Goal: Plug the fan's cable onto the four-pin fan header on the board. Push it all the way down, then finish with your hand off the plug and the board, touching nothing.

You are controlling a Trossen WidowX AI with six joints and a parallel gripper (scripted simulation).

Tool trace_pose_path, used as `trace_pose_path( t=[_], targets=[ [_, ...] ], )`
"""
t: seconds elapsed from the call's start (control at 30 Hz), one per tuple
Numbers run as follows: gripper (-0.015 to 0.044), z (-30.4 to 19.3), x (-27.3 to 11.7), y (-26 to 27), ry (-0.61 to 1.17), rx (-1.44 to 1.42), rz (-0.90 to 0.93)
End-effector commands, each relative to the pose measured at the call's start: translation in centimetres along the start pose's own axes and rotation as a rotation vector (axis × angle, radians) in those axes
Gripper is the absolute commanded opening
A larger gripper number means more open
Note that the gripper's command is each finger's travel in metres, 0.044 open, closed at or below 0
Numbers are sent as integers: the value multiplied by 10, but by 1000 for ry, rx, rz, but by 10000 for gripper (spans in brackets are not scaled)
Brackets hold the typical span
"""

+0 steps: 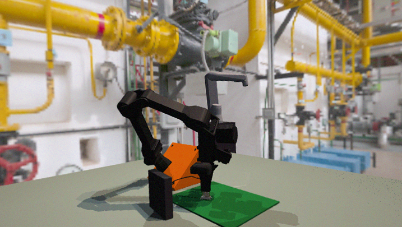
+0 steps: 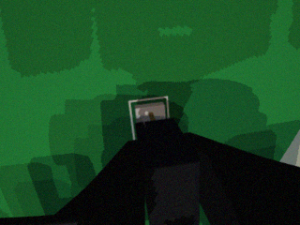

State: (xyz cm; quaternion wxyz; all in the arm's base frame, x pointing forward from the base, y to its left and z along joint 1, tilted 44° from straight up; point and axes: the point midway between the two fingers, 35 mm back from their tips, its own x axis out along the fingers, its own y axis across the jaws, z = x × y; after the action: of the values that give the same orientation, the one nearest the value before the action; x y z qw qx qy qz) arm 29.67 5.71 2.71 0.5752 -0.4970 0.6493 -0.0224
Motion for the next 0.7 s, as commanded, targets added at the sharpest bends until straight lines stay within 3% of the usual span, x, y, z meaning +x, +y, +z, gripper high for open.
trace_pose_path(
  t=[0.0,0.67],
  targets=[
    [0,0,1,-1,0,-3,-5],
    [0,0,5,-1,0,-4,-5]
  ],
)
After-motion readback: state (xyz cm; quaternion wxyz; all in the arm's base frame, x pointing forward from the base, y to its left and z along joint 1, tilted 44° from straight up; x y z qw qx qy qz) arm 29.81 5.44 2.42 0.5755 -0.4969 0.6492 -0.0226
